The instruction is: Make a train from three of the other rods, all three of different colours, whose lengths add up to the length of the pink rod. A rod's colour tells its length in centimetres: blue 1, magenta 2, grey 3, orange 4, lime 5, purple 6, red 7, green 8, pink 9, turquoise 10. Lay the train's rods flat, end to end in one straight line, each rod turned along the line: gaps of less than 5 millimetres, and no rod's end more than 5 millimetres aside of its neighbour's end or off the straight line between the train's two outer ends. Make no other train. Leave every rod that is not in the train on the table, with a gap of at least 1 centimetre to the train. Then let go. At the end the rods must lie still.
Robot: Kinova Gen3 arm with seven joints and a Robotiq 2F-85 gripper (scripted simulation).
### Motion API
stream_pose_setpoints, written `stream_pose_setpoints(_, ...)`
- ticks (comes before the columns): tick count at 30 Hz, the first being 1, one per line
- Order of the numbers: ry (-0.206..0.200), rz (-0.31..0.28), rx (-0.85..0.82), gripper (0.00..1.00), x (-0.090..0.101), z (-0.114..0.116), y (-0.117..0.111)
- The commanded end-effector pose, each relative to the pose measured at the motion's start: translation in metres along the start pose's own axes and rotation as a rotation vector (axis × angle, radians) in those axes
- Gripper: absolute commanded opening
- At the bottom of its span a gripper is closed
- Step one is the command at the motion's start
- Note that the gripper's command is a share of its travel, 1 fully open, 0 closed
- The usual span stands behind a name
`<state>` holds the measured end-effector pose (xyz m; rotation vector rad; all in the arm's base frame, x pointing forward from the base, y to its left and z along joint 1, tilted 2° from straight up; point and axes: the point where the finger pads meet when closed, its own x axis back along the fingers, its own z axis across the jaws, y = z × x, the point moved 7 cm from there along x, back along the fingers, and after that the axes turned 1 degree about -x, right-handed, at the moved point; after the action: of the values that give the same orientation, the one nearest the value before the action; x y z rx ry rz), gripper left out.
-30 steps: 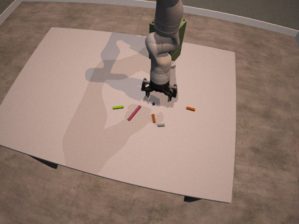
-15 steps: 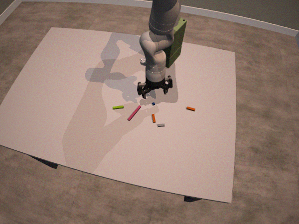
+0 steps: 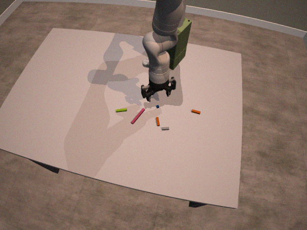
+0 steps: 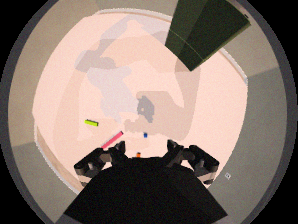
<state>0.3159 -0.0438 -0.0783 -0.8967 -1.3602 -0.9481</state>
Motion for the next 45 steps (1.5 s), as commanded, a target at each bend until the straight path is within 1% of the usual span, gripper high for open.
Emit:
stream_pose_setpoints(1, -0.001, -0.001, 0.000, 0.24, 0.0004, -0.0002, 0.0003)
stream_pose_setpoints(34, -0.001, -0.001, 0.000, 0.24, 0.0002, -0.0002, 0.0003)
stream_pose_setpoints(45, -0.002, -0.003, 0.000, 0.24, -0.0045, -0.0003, 0.0002)
